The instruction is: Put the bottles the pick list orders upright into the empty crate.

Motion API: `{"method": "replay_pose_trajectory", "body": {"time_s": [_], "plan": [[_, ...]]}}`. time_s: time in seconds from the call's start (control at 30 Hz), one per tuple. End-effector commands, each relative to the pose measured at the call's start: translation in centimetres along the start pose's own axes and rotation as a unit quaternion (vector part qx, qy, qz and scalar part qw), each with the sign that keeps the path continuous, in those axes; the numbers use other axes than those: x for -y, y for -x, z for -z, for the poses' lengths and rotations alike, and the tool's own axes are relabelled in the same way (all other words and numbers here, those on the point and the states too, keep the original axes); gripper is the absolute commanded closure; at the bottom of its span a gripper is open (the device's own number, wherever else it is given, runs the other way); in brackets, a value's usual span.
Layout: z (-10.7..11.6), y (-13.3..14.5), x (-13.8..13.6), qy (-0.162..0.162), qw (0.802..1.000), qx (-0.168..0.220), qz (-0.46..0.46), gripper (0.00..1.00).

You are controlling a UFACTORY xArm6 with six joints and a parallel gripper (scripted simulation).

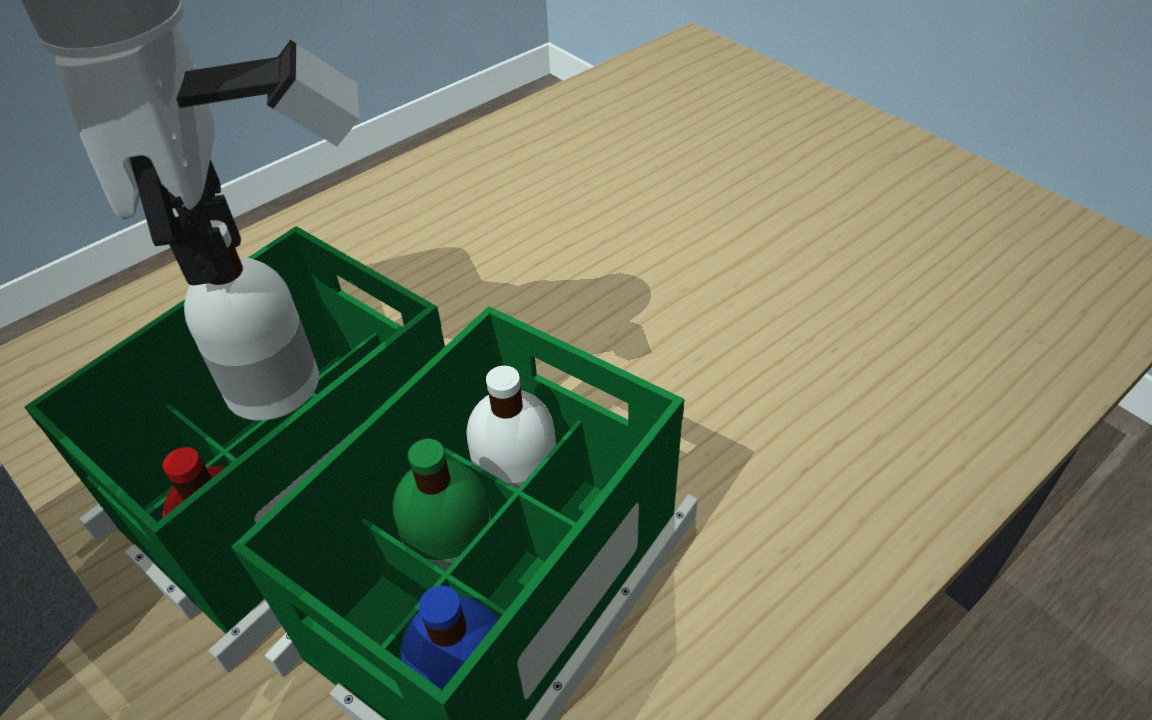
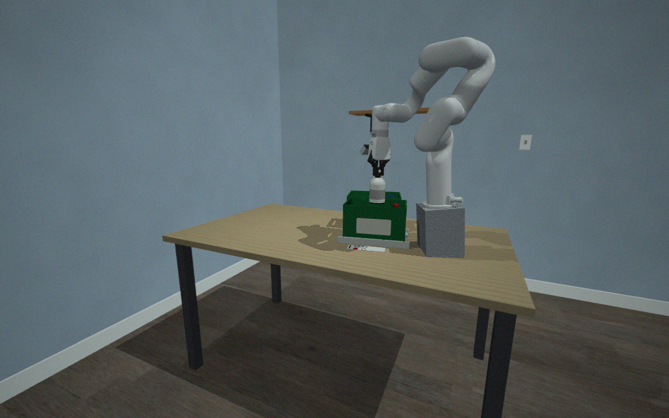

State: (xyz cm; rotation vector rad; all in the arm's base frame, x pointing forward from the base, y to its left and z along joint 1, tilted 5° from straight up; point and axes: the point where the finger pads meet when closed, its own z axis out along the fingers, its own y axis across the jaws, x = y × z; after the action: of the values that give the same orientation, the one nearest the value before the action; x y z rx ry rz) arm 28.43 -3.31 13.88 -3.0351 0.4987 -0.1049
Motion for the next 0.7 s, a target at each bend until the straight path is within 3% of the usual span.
{"method": "replay_pose_trajectory", "body": {"time_s": [0.0,0.67], "plan": [[-0.3,-0.1,0.0,0.0,1.0,-0.002,0.0,1.0],[-2.1,-0.1,0.0,0.0,1.0,-0.002,0.0,1.0]]}}
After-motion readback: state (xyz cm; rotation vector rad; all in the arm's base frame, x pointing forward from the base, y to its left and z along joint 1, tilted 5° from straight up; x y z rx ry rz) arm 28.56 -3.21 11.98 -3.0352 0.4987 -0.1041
